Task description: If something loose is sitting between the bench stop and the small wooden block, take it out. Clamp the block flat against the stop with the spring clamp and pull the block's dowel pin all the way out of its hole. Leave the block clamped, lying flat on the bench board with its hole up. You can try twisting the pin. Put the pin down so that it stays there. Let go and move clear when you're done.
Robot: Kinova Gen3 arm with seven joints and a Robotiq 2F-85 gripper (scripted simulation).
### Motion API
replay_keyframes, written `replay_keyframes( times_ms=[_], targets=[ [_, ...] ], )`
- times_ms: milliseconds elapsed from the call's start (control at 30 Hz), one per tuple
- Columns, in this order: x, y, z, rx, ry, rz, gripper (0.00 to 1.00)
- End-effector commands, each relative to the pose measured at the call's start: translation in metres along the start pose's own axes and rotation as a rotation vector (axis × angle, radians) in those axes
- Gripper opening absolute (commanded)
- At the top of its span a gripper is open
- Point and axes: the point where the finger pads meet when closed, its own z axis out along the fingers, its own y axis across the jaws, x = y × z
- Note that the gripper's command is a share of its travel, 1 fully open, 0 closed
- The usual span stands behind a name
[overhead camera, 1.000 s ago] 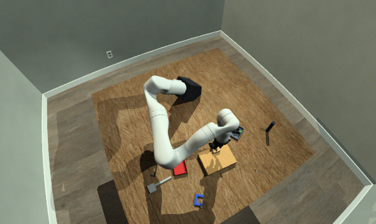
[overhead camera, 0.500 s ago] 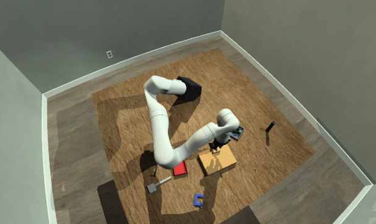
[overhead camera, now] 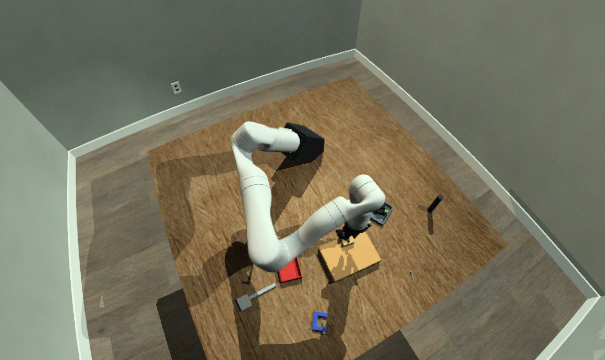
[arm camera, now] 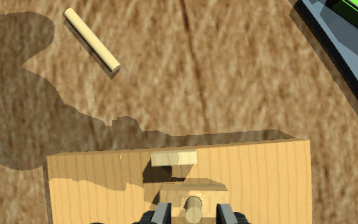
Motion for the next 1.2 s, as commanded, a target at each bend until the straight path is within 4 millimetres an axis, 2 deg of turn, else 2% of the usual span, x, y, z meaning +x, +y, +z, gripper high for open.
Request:
replay_keyframes(
  times_ms=[0, 467, 1167],
  targets=[
    [0.000, 0.000, -0.001, -0.001, -0.002, 0.000, 0.34],
    [0.000, 0.000, 0.003, -0.001, -0.002, 0.000, 0.34],
    [0.000, 0.000, 0.021, -0.001, -0.002, 0.000, 0.34]
  ],
)
